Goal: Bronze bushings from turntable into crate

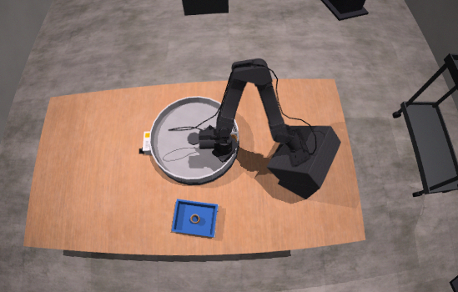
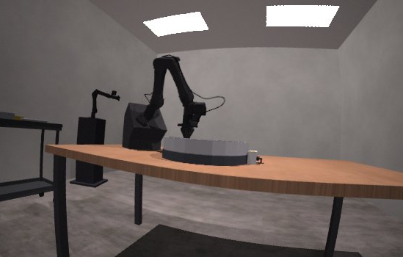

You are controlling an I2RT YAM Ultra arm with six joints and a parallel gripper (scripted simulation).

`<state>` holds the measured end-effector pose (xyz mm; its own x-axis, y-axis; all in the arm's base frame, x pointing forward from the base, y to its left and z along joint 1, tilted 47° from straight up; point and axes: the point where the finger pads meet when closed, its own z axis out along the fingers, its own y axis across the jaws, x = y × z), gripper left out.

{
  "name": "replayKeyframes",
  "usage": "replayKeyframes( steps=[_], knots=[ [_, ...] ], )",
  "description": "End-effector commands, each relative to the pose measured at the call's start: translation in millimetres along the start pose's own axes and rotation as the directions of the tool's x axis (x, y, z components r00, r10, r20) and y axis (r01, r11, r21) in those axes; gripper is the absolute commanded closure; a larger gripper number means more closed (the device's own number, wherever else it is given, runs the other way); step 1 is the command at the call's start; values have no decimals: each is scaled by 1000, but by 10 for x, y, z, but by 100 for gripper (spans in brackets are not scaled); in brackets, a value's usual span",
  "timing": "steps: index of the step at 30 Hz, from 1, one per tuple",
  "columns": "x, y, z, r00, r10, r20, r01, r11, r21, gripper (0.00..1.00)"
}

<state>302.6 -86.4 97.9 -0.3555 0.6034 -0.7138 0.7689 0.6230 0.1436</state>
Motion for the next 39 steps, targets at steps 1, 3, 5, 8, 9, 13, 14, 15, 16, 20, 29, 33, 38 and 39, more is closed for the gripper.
replayKeyframes(
  steps=[1,3,5,8,9,13,14,15,16,20,29,33,38,39],
  knots=[
    [-1,9,-13,1000,2,11,-2,1000,-11,85],
    [-1,9,-13,1000,2,11,-2,1000,-11,85],
    [-1,9,-13,1000,2,11,-2,1000,-11,85],
    [-1,9,-13,1000,2,11,-2,1000,-11,100],
    [-1,9,-13,1000,2,11,-2,1000,-11,100],
    [26,-38,-12,1000,-9,1,9,1000,8,100],
    [26,-38,-12,1000,-9,1,9,1000,8,100],
    [26,-38,-12,1000,-9,1,9,1000,8,100],
    [26,-38,-12,1000,-9,1,9,1000,8,100],
    [26,-38,-12,1000,-9,1,9,1000,8,100],
    [26,-38,-12,1000,-9,1,9,1000,8,100],
    [26,-38,-12,1000,-9,1,9,1000,8,100],
    [26,-38,-12,1000,-9,1,9,1000,8,100],
    [26,-38,-12,1000,-9,1,9,1000,8,100]
  ],
)
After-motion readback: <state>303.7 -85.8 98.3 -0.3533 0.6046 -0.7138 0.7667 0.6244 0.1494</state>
